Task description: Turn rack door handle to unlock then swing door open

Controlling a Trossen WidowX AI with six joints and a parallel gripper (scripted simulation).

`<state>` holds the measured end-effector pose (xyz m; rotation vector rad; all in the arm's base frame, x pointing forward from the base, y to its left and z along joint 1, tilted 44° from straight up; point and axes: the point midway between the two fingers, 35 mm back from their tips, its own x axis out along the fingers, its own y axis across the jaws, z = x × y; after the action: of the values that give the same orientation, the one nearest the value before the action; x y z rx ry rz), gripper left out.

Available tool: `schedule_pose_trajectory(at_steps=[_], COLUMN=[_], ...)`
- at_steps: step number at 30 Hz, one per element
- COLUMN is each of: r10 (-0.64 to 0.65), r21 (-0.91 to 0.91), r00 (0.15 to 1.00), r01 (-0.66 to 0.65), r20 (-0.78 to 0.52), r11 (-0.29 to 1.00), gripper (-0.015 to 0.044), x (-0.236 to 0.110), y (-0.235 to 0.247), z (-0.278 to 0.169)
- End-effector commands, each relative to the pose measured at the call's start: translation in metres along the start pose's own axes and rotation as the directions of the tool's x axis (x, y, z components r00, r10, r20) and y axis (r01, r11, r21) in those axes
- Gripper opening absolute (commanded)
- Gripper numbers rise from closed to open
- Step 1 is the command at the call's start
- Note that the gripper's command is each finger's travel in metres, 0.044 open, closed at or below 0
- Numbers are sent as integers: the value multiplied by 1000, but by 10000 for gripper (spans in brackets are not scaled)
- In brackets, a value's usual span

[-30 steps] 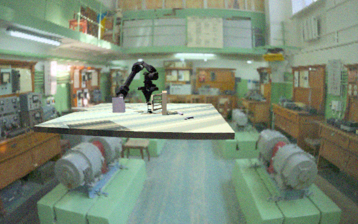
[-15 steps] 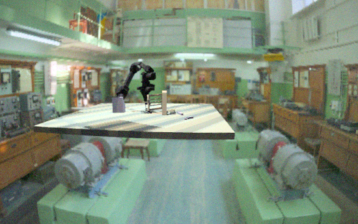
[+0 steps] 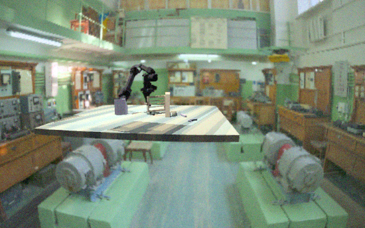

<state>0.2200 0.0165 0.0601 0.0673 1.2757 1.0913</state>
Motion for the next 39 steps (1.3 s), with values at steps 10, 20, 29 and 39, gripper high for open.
schedule_pose_trajectory(at_steps=[10, 20, 29, 39], r10=[2, 3, 3, 4], r21=[209, 344, 449, 554], r00=[1000, 1000, 1000, 1000], r01=[-3, -5, -6, -8], r20=[7, 7, 8, 9], r11=[978, 939, 893, 833], gripper=[19, 19, 19, 19], x=[0, 0, 0, -1], y=[31, 51, 67, 82], z=[8, 18, 27, 38])
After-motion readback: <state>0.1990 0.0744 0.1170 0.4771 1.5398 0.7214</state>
